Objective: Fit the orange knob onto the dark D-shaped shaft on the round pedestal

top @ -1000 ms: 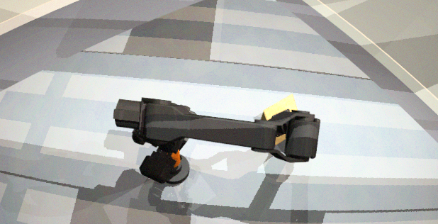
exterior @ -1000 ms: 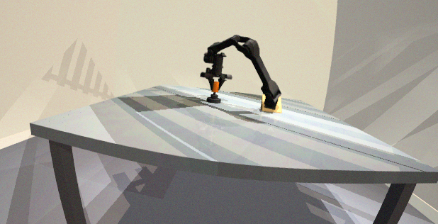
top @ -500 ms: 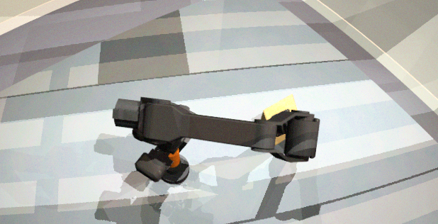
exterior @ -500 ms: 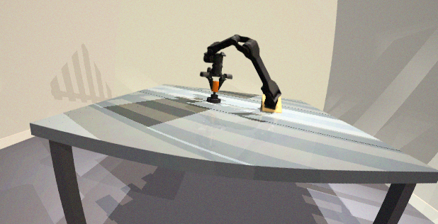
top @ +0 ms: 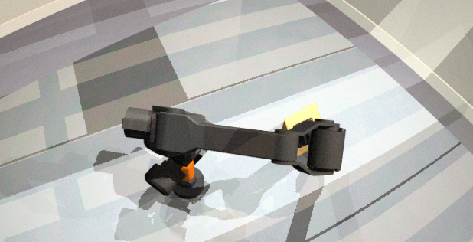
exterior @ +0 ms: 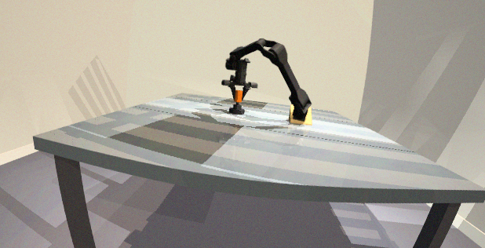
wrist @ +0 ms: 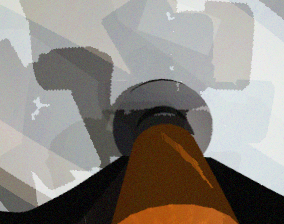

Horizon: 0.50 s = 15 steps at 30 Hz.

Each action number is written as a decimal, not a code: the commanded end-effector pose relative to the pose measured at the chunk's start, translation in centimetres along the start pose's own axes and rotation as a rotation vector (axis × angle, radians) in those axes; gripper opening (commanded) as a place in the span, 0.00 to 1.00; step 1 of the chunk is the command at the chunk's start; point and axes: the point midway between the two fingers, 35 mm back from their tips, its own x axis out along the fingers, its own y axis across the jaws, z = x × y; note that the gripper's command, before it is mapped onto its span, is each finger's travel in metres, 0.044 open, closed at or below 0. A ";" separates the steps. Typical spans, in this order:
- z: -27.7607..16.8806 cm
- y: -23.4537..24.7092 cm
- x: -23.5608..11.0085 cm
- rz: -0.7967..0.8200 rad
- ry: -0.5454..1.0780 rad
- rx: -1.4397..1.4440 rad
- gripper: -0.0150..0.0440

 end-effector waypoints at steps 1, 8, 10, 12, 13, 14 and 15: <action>0.0 0.1 0.0 0.004 -0.001 0.003 0.25; 0.0 0.1 -0.5 0.003 -0.001 0.012 0.25; 0.0 0.1 -0.5 0.003 -0.001 0.057 0.25; 0.0 0.1 -0.5 0.004 -0.001 0.128 0.25; 0.1 0.1 -0.5 0.004 -0.001 0.171 0.25; 0.1 0.1 -0.4 0.004 -0.001 0.202 0.25; 0.1 0.1 -0.4 0.004 -0.001 0.212 0.25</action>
